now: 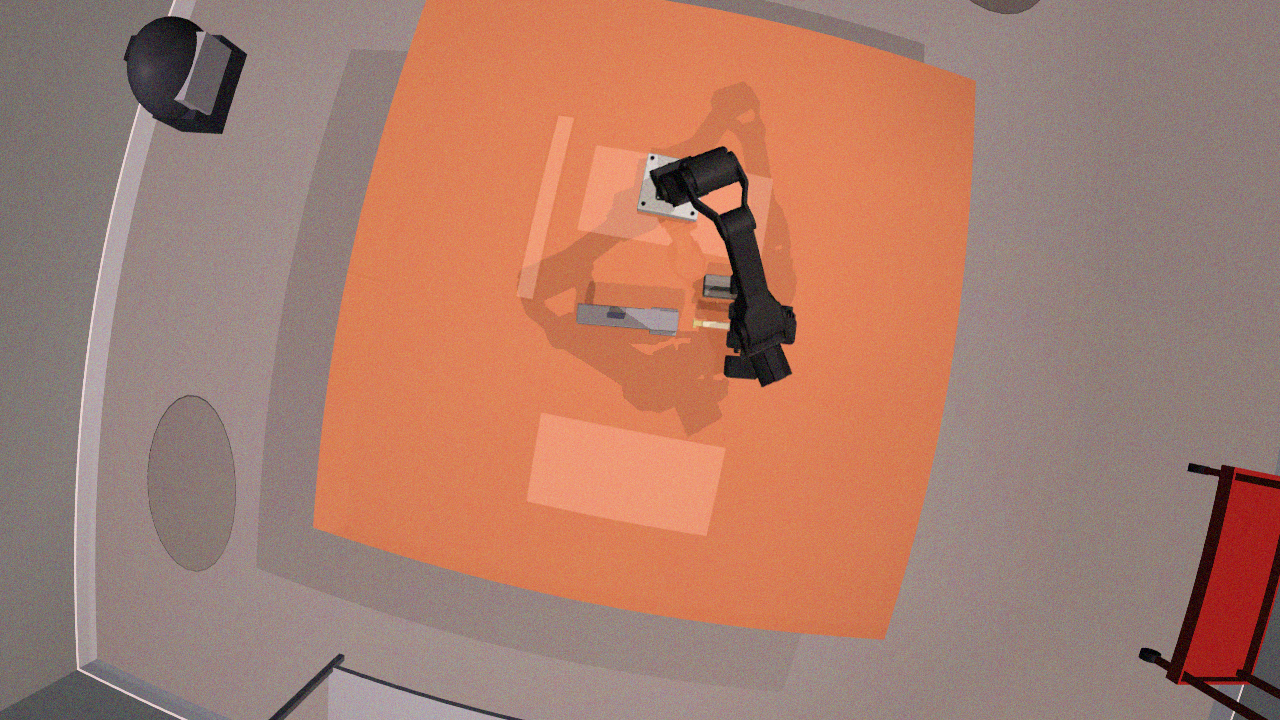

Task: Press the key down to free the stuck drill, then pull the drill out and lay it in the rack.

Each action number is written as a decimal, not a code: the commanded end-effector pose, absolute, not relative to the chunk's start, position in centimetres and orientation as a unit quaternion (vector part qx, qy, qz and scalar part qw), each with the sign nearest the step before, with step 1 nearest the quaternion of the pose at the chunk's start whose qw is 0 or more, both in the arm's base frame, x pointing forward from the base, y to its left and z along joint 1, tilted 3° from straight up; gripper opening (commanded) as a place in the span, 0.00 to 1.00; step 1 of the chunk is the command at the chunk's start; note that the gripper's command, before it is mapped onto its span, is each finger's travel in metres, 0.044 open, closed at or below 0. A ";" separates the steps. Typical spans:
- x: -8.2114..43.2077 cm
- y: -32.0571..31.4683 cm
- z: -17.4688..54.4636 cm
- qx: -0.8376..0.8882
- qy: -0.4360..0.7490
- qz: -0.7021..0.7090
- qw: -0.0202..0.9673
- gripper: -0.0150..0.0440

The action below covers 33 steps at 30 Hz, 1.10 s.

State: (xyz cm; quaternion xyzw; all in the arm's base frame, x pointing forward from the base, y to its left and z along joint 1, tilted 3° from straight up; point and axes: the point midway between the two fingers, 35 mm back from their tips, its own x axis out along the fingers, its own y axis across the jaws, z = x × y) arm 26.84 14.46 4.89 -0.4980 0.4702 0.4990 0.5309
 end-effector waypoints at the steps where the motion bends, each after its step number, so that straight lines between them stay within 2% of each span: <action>1: 26.8 14.4 5.2 -0.498 0.470 0.496 0.533 0.25; 33: 26.5 14.4 6.3 -0.498 0.471 0.496 0.533 0.25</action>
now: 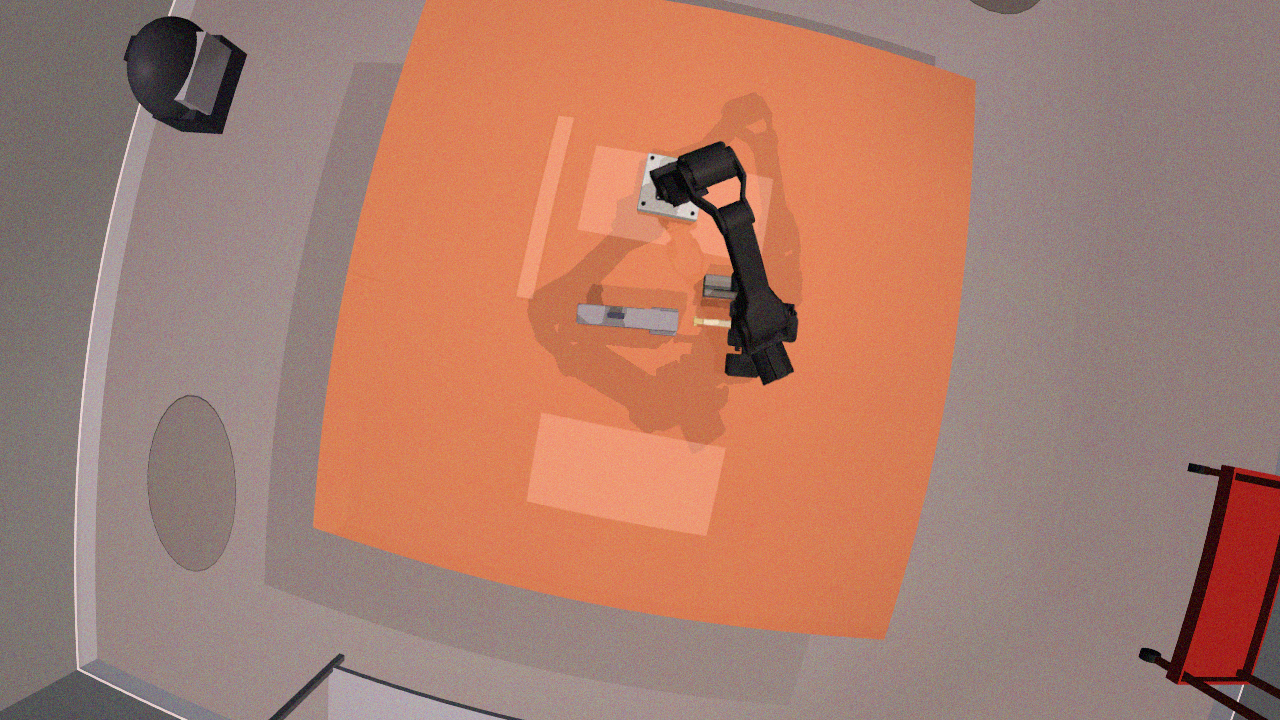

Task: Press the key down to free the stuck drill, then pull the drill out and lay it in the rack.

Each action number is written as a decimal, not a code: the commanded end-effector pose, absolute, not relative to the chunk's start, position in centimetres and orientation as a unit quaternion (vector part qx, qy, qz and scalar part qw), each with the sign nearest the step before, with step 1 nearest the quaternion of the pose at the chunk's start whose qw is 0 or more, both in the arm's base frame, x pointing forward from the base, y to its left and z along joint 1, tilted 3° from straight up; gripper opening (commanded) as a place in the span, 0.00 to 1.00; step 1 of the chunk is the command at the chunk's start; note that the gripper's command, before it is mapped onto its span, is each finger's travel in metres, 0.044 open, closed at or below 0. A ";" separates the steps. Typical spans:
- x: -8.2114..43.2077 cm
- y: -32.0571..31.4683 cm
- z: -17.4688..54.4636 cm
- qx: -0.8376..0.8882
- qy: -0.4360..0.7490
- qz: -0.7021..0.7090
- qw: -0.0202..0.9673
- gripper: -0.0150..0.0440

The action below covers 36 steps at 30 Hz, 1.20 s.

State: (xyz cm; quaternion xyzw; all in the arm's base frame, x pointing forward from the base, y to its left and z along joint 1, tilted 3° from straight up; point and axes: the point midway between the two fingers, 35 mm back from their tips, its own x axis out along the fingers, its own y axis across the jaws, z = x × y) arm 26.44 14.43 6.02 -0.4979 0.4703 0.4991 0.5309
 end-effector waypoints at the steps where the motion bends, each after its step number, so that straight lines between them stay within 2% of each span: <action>1: 26.5 14.4 6.3 -0.498 0.471 0.496 0.533 0.25; 36: 26.3 14.3 7.5 -0.498 0.471 0.496 0.533 0.25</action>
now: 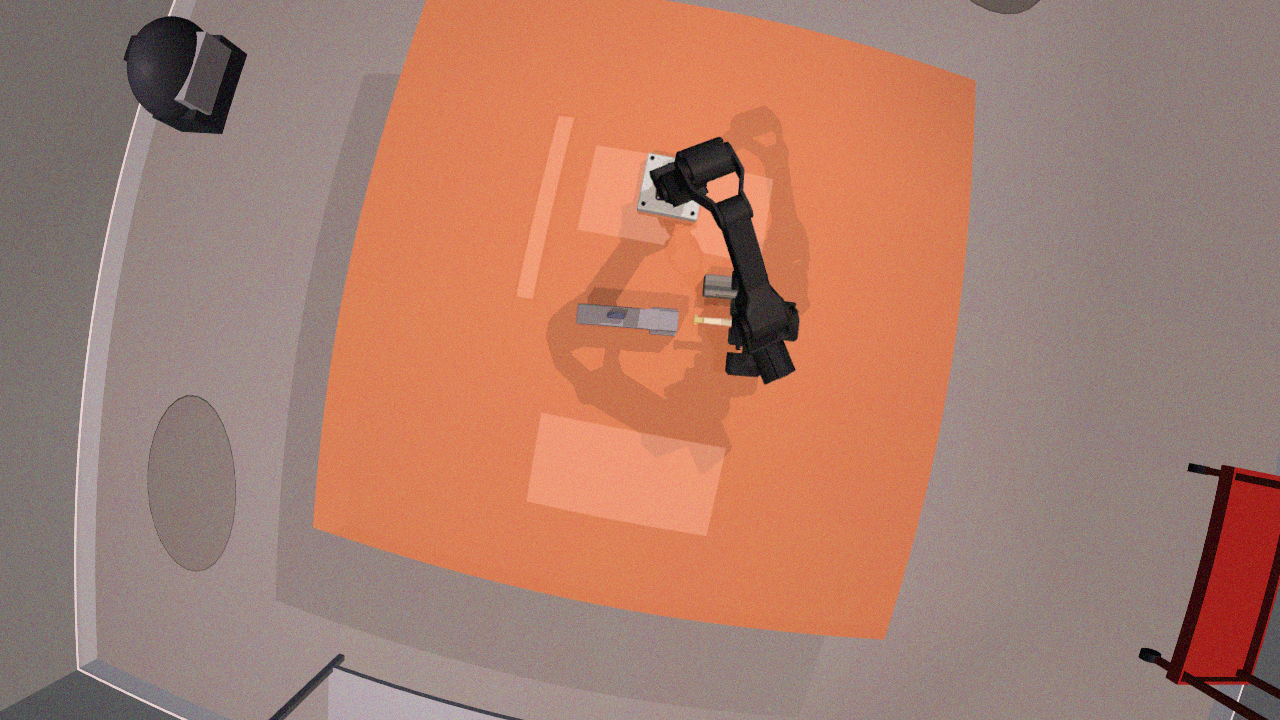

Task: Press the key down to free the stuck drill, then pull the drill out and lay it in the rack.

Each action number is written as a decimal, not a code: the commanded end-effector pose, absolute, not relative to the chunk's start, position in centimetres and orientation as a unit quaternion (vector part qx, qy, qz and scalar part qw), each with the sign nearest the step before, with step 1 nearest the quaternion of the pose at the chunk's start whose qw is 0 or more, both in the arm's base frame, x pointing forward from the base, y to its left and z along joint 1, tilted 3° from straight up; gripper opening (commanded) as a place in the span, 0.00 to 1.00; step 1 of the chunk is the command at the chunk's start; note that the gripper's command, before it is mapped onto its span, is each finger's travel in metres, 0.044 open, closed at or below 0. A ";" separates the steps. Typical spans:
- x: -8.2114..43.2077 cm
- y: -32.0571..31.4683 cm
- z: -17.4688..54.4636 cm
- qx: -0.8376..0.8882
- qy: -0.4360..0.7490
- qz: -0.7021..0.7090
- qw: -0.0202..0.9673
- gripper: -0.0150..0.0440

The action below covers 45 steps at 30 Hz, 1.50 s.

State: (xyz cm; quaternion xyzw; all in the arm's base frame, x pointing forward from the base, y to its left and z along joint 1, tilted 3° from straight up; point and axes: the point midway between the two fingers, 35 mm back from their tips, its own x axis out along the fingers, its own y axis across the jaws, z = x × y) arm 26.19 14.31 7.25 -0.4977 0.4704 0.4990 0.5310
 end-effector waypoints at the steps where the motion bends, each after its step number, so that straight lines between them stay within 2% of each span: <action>1: 26.3 14.3 7.6 -0.498 0.471 0.496 0.533 0.25; 45: 26.2 14.1 8.9 -0.498 0.471 0.496 0.533 0.25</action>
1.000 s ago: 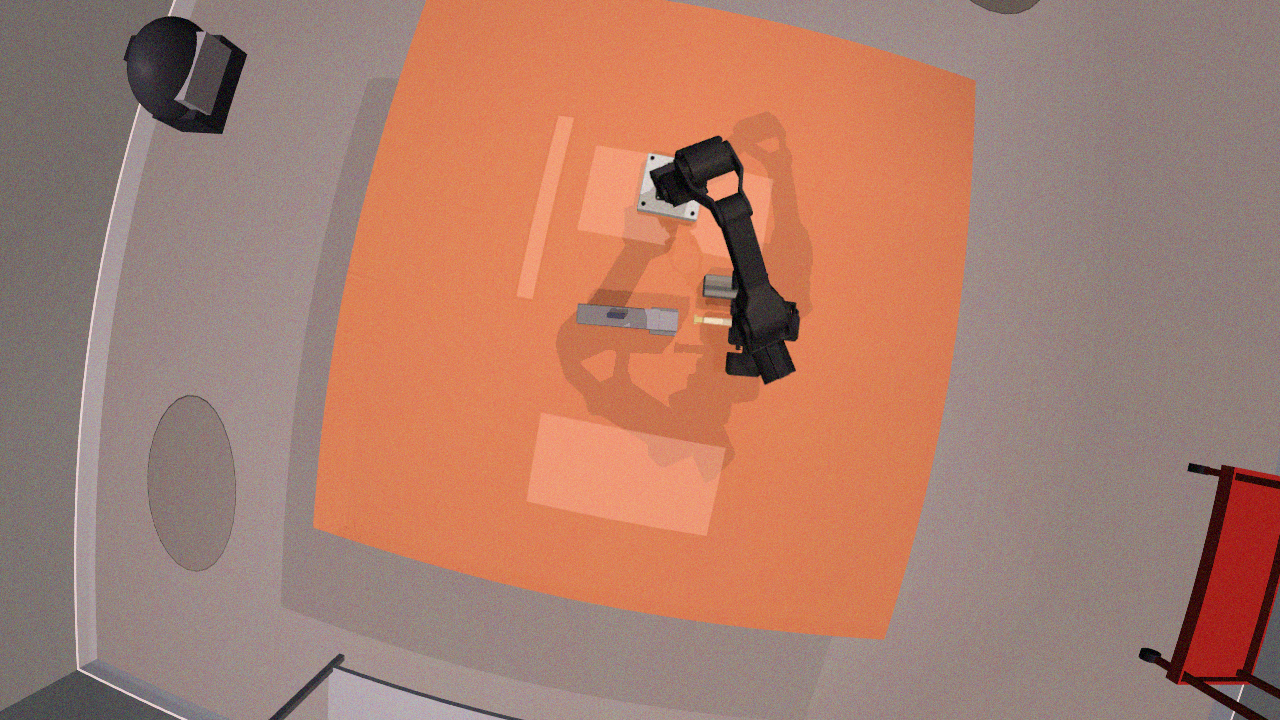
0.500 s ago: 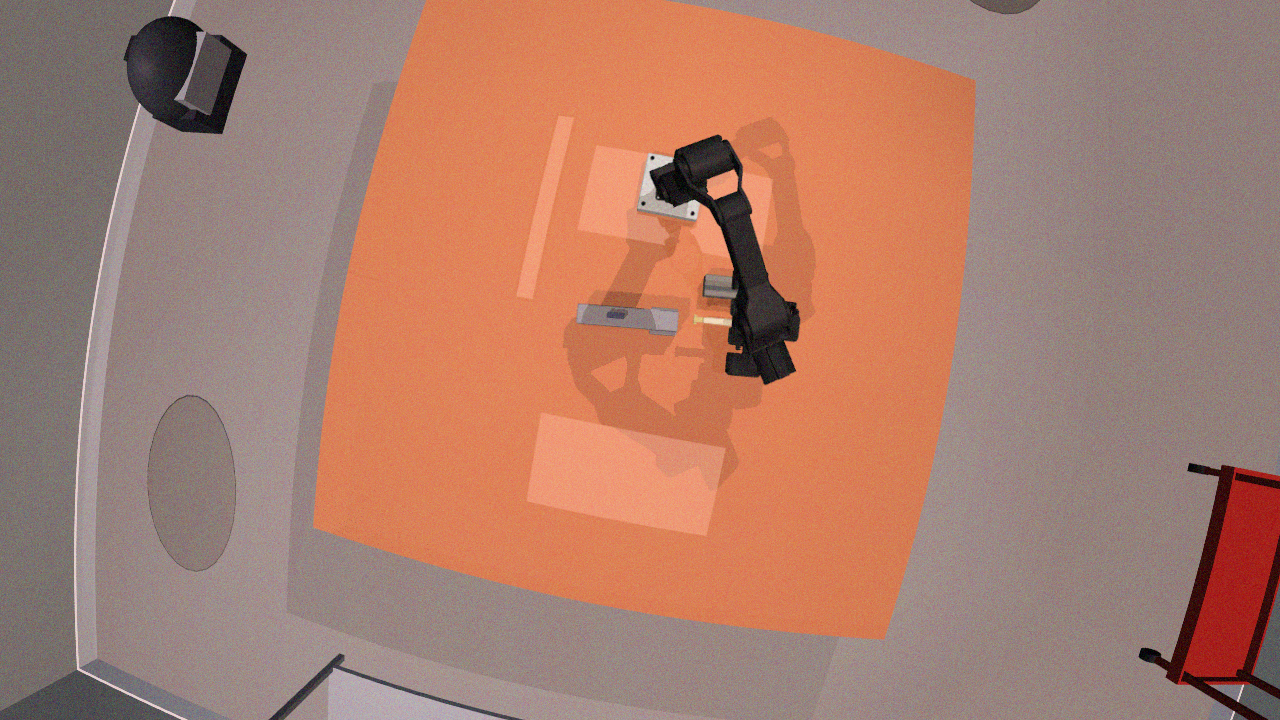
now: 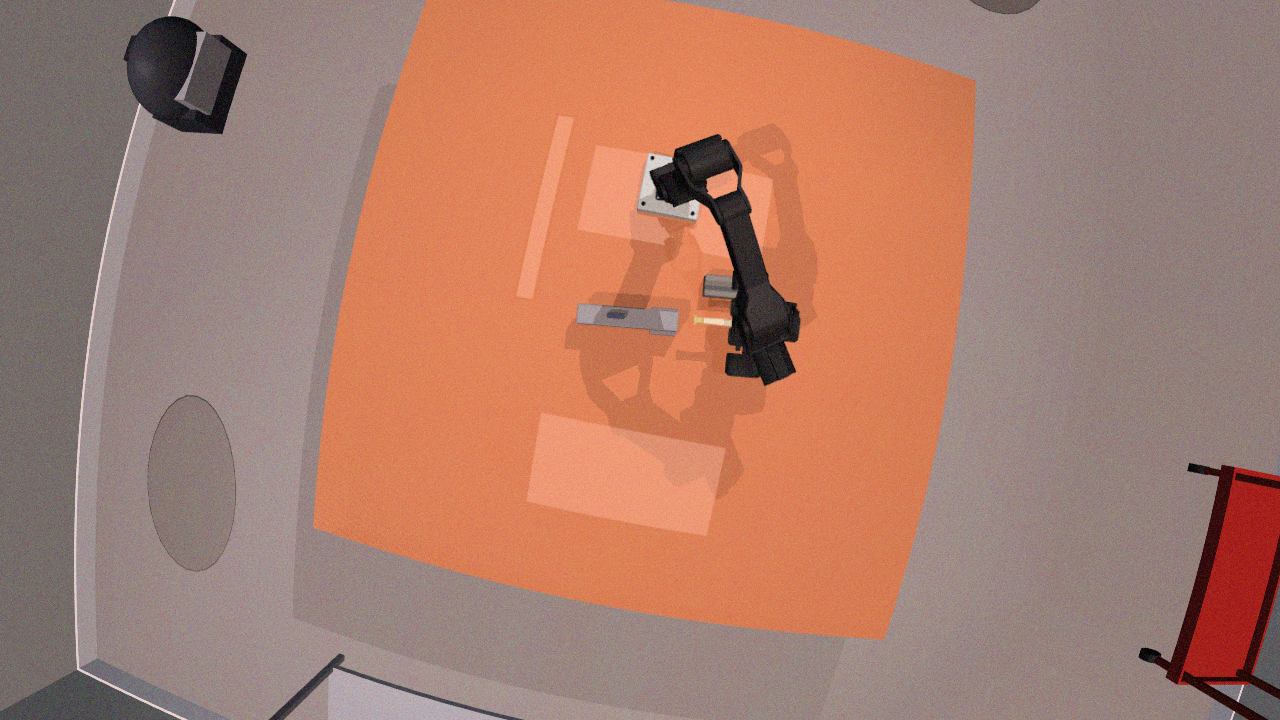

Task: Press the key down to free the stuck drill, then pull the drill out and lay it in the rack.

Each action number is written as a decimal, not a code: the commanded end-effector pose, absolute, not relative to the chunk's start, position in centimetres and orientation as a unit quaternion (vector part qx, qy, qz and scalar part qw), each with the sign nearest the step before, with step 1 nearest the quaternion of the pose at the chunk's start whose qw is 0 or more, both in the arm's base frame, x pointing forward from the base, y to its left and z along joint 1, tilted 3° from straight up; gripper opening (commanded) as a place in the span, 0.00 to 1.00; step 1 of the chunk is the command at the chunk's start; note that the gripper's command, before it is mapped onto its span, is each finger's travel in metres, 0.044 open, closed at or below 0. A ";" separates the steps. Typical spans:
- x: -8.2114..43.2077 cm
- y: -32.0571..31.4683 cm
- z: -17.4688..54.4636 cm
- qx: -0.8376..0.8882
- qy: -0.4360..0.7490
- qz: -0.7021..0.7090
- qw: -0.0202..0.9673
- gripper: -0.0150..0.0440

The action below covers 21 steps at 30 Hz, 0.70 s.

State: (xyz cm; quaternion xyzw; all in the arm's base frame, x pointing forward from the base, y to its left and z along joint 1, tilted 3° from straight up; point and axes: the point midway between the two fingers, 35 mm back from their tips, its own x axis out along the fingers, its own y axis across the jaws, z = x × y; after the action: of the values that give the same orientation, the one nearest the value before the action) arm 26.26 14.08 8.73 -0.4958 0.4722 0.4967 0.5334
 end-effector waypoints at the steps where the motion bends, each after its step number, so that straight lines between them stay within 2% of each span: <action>1: 26.0 14.1 8.9 -0.498 0.471 0.496 0.533 0.25; 21: 22.3 14.8 8.2 -0.497 0.471 0.497 0.532 0.25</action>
State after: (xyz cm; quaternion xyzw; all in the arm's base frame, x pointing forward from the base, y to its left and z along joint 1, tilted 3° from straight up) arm 22.78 14.71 8.05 -0.4964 0.4736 0.5005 0.5280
